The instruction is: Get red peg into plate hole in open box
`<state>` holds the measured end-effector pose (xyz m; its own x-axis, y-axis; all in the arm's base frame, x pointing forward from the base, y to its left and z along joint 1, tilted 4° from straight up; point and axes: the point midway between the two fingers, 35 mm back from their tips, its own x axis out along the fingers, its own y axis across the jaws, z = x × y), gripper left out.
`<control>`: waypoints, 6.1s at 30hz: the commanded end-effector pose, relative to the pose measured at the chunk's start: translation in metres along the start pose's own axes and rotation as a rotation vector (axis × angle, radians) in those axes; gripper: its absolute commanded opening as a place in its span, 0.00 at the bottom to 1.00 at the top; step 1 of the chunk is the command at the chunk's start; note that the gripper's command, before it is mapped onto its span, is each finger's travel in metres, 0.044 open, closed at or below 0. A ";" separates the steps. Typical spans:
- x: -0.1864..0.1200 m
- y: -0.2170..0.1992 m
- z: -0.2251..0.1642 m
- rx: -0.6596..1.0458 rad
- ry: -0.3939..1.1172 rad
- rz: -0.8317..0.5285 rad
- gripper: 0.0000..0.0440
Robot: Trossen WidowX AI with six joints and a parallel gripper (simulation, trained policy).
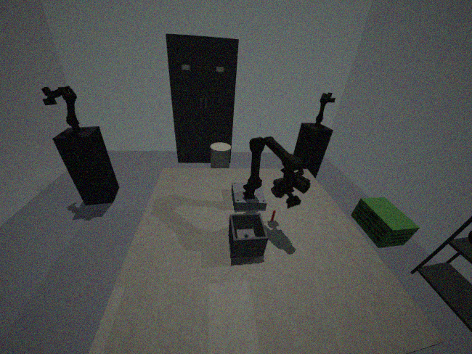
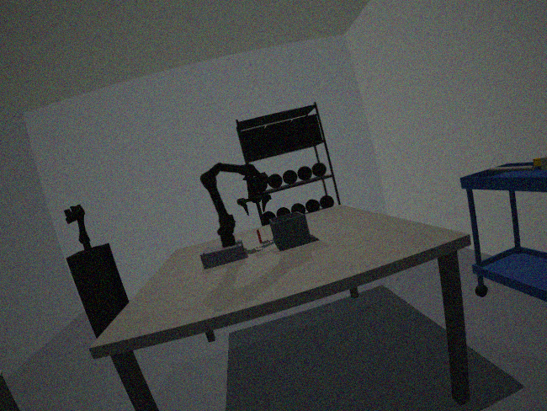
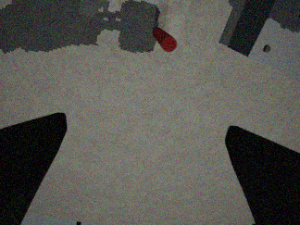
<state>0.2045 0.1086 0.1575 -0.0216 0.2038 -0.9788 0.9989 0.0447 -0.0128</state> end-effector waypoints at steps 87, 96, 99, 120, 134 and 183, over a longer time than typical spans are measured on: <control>-0.004 0.036 0.057 -0.198 -0.118 0.255 0.00; -0.043 0.043 0.082 -0.193 -0.188 0.300 0.00; -0.051 0.044 0.092 -0.185 -0.213 0.306 0.00; -0.061 0.053 0.160 -0.116 -0.277 0.230 0.00; -0.050 0.061 0.196 -0.098 -0.265 0.189 0.00; 0.048 0.091 0.252 -0.192 -0.188 0.090 0.29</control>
<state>0.3023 -0.1256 0.0578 0.0983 0.0185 -0.9950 0.9717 0.2142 0.1000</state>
